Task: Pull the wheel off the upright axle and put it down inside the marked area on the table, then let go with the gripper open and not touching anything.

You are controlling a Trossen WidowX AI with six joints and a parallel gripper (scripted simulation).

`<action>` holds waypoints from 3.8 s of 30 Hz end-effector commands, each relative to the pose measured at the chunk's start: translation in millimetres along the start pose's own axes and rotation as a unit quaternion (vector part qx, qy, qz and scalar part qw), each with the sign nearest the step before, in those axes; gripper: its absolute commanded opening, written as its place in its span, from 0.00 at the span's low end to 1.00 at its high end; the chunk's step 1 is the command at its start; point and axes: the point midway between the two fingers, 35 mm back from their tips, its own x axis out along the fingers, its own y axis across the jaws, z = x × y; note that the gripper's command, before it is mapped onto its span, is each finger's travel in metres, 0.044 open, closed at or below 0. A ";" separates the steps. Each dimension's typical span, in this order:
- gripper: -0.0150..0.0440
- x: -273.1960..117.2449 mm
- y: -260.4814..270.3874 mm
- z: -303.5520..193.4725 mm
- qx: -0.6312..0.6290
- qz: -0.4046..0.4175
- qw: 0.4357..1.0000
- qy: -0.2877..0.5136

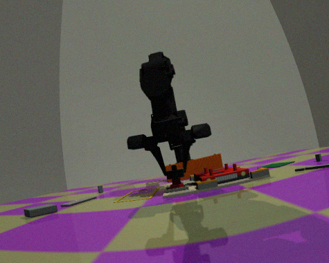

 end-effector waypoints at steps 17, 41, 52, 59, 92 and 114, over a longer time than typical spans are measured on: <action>0.25 -15.1 0.2 -0.7 -0.001 0.000 1.000 -0.005; 0.25 -23.0 0.2 -0.9 -0.001 0.000 1.000 -0.007; 0.25 -26.6 0.2 -1.0 -0.001 0.000 1.000 -0.008; 0.25 -28.9 0.2 -1.2 -0.001 0.000 1.000 -0.009; 0.25 -65.7 -99.8 -56.5 -0.001 -0.004 1.000 -0.007; 0.25 23.0 -101.8 -54.3 -0.001 -0.004 1.000 -0.007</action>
